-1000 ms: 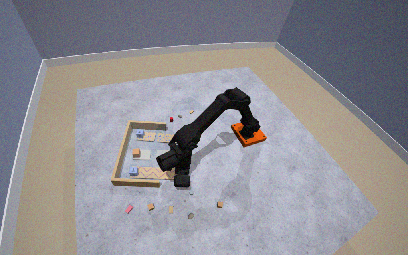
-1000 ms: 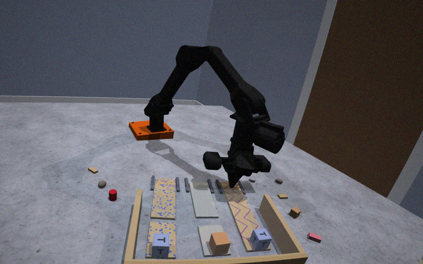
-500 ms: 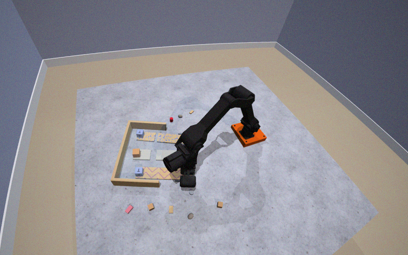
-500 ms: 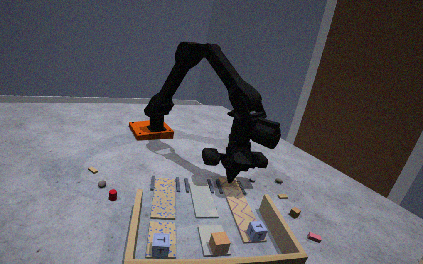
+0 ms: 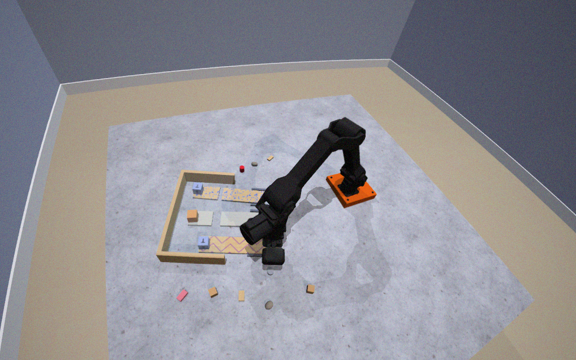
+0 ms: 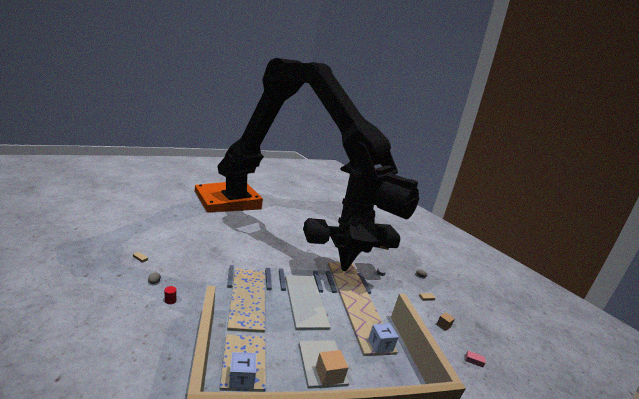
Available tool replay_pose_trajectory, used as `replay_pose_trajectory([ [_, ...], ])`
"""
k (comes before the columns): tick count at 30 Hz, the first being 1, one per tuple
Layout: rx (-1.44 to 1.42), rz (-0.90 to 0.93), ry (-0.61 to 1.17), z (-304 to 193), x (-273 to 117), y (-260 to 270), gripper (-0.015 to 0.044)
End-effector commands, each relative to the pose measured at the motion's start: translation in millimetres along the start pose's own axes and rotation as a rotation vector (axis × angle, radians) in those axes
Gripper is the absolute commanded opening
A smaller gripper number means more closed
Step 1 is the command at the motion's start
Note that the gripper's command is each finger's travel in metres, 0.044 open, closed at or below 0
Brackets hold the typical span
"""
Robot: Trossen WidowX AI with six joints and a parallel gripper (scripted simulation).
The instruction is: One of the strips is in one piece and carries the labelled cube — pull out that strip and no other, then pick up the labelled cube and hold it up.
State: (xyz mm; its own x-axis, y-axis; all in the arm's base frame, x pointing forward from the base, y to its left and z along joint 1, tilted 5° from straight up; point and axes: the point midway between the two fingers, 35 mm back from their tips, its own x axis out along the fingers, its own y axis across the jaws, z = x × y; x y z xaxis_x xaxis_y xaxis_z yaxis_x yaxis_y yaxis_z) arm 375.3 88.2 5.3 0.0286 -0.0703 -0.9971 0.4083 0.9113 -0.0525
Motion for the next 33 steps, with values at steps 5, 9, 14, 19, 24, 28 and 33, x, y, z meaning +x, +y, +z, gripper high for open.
replay_pose_trajectory([
  [5,0.000,-0.005,0.021,-17.6,4.0,-0.9,0.0000],
  [9,0.000,-0.005,0.022,-23.5,3.9,-0.8,0.0000],
  [14,0.000,-0.005,0.022,-30.9,3.9,-0.7,0.0000],
  [19,0.000,-0.005,0.023,-38.9,3.9,-0.6,0.0000],
  [24,0.000,-0.005,0.024,-47.0,3.8,-0.5,0.0000],
  [28,0.000,-0.005,0.024,-53.3,3.8,-0.4,0.0000],
  [33,0.000,-0.005,0.025,-61.1,3.7,-0.3,0.0000],
])
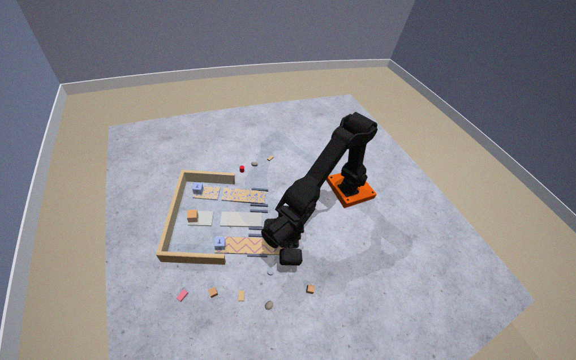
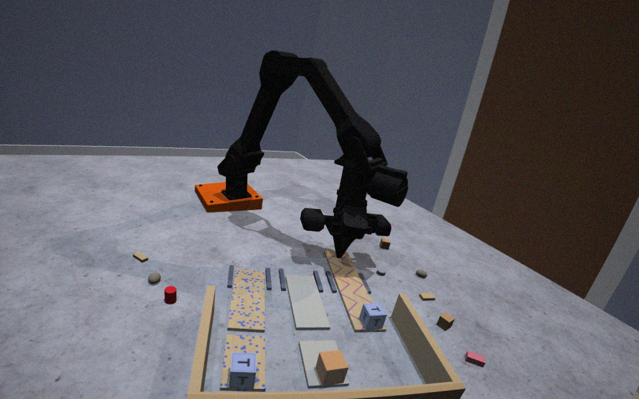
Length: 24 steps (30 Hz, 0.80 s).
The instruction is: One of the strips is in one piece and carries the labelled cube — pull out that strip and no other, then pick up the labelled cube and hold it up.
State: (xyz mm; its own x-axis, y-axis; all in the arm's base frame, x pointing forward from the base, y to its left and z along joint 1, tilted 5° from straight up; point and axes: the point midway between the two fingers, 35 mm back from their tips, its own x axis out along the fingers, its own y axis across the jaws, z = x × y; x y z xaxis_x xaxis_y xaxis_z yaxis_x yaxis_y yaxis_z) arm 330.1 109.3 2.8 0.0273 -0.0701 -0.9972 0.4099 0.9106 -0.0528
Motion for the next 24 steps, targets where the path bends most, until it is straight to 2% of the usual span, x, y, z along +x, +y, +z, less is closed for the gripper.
replay_pose_trajectory([
  [1,-0.002,-0.005,0.024,-12.7,4.0,-1.2,0.0000],
  [24,-0.002,-0.005,0.027,-47.8,3.6,-0.8,0.0000],
])
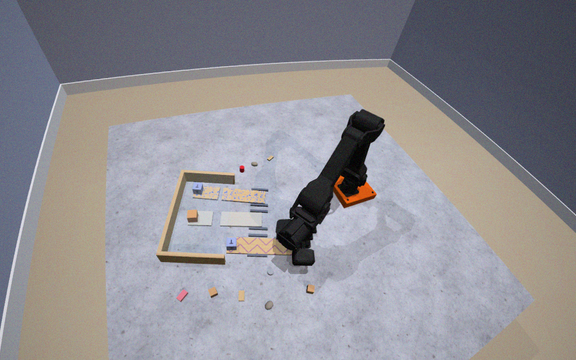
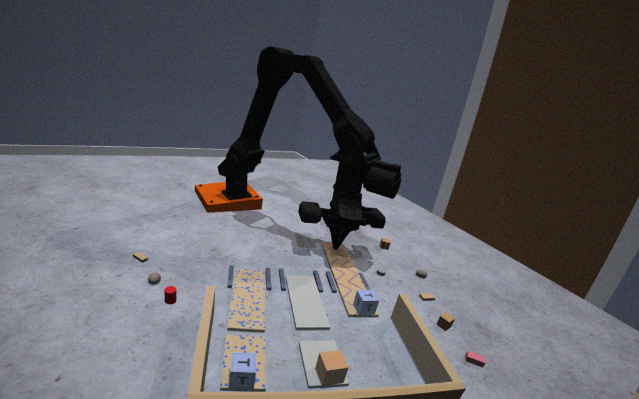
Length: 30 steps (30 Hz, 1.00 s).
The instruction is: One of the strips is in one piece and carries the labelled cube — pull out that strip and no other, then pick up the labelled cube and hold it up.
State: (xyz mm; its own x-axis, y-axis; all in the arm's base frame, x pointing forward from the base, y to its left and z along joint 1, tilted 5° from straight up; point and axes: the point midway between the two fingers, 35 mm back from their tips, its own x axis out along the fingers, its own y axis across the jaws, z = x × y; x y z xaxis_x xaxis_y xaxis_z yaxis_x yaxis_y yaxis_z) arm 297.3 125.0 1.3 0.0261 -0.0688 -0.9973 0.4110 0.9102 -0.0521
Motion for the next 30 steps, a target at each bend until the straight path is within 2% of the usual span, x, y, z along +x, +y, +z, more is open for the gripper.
replay_pose_trajectory([
  [1,-0.004,-0.005,0.026,-13.0,4.0,-1.7,0.0000],
  [26,-0.004,-0.005,0.028,-38.9,3.7,-1.5,0.0000],
  [30,-0.003,-0.004,0.022,-29.6,-33.1,1.7,0.0000],
])
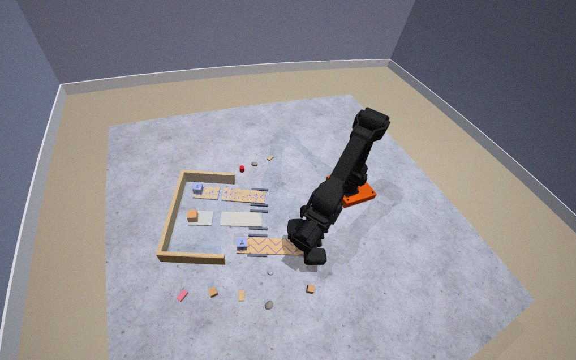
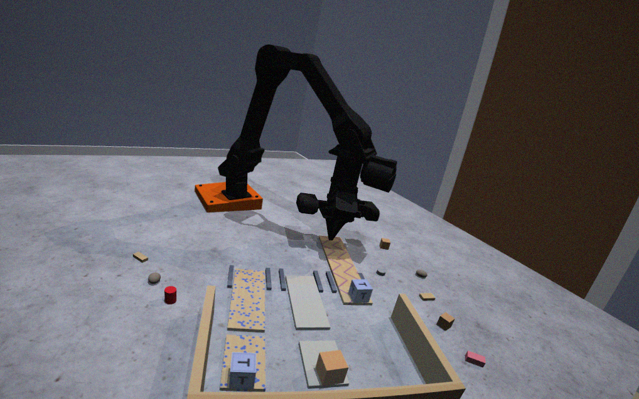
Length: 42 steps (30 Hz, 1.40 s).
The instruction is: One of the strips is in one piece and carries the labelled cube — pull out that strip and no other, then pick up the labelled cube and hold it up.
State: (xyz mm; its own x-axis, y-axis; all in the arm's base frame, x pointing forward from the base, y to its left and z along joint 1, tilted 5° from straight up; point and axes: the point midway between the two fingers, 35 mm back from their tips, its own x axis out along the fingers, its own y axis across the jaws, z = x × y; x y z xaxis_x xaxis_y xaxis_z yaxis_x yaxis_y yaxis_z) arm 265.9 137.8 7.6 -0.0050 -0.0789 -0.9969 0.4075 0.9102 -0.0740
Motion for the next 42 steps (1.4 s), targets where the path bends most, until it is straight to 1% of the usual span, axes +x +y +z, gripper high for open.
replay_pose_trajectory([
  [1,0.000,0.017,0.002,3.3,-32.6,2.2,0.0000],
  [5,0.000,0.017,0.003,3.2,-35.1,2.0,0.0000],
  [9,-0.053,0.017,0.000,24.7,-35.3,3.5,0.0105],
  [22,-0.056,0.017,-0.004,78.4,-47.9,6.4,0.0440],
  [42,-0.056,0.017,-0.012,159.3,-62.3,9.9,0.0440],
])
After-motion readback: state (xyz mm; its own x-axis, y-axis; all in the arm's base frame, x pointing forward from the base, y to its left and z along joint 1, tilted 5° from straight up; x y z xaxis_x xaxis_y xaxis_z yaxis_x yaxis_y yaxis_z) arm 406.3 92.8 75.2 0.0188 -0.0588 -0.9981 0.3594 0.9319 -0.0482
